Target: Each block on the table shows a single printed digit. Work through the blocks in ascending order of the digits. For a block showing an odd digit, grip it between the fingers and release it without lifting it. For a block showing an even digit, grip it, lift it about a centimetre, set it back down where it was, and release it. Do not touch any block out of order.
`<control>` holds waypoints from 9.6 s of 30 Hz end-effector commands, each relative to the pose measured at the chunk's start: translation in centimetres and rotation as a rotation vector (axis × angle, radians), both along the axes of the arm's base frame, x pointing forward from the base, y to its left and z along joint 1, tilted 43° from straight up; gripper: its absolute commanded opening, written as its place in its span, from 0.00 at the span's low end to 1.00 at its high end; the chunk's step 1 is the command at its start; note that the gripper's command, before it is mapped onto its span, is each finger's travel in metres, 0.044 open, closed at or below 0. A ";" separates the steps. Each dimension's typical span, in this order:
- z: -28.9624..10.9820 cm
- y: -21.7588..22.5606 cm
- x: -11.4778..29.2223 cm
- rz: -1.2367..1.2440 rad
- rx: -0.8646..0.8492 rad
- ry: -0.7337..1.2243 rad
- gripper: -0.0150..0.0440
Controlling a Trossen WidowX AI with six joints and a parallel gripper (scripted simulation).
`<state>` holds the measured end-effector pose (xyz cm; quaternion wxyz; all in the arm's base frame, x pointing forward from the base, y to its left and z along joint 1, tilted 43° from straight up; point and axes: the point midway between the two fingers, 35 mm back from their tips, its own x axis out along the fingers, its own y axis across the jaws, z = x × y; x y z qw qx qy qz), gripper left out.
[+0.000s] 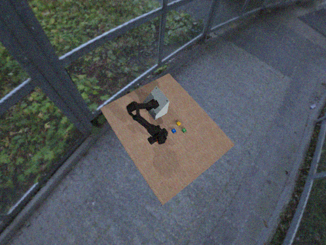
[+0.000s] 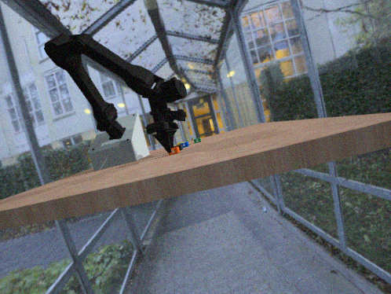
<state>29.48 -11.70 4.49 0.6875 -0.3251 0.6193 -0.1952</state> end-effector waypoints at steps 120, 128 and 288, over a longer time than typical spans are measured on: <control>-6.4 6.9 0.2 0.002 0.007 0.003 0.46; -6.4 6.9 0.2 0.002 0.007 0.003 0.46; -17.5 20.8 2.8 0.003 0.019 -0.002 0.93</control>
